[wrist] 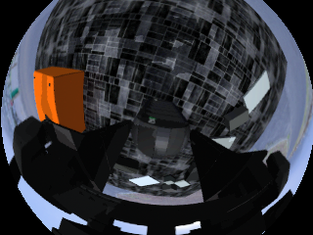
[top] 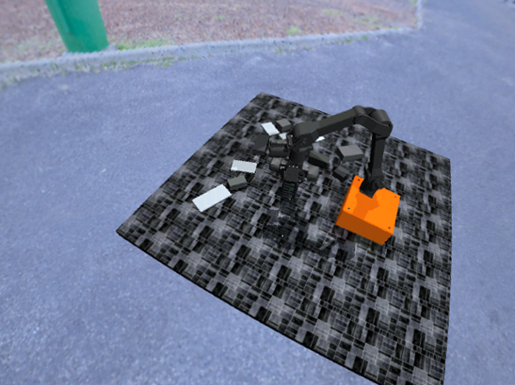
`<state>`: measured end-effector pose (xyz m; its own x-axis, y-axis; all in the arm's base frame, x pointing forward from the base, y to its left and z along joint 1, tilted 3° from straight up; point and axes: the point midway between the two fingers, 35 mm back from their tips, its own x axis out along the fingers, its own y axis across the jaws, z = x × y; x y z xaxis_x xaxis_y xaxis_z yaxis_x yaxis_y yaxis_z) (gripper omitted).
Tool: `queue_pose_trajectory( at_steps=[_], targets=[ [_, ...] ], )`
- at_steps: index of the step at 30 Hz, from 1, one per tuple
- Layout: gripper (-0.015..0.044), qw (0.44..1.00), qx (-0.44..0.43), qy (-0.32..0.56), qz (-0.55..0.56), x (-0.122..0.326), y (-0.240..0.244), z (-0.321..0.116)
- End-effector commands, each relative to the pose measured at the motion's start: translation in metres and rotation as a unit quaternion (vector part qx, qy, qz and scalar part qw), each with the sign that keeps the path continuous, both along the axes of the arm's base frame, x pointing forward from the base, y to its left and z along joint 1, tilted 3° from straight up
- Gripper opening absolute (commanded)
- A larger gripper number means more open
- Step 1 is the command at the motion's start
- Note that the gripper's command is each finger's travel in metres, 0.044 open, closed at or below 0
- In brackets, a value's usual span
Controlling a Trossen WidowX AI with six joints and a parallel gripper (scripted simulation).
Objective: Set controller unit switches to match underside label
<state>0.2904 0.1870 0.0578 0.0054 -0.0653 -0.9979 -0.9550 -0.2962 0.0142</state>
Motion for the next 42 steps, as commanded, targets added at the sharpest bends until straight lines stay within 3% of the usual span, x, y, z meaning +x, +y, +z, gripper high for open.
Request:
queue_pose_trajectory(
  at_steps=[1,42],
  targets=[
    [0.0338,1.000,0.009,0.005,-0.002,-0.001,0.005,-0.003],
    [0.0338,0.999,0.050,0.017,-0.002,-0.010,0.034,-0.010]
  ],
)
